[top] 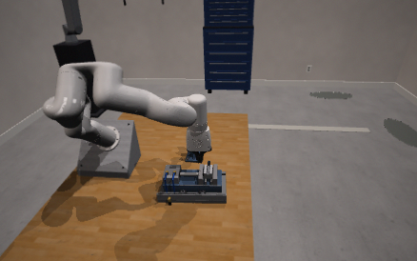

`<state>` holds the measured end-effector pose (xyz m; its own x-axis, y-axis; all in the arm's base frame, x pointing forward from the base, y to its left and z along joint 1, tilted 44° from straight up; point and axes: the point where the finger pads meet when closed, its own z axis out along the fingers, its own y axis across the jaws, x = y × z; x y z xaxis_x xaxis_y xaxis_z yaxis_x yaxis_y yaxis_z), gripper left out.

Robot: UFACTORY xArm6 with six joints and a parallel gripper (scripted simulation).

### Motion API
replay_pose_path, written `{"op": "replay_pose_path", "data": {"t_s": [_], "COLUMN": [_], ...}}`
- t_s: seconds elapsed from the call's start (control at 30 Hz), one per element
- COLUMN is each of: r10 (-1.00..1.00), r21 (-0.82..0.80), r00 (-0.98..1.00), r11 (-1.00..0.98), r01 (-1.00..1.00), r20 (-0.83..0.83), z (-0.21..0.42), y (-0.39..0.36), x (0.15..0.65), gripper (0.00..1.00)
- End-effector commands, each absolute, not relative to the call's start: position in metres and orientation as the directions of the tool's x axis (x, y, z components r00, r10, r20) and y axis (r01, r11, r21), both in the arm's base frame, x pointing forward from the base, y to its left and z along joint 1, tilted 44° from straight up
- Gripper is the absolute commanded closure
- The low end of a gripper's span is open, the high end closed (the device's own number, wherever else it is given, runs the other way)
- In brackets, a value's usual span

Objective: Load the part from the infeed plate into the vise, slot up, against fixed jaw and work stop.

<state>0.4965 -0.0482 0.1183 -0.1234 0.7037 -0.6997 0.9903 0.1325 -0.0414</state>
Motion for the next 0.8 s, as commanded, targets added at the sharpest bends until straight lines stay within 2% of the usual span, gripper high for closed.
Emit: {"op": "replay_pose_path", "data": {"t_s": [0.0,0.77], "r10": [0.704,0.704], "r21": [-0.038,-0.038], "r00": [-0.122,-0.122], "r11": [0.134,0.134], "r01": [0.99,0.99], "r20": [-0.7,-0.7], "z": [0.115,0.095], "y": [-0.052,-0.071], "x": [0.498,0.5], "gripper": [1.0,1.0]}}
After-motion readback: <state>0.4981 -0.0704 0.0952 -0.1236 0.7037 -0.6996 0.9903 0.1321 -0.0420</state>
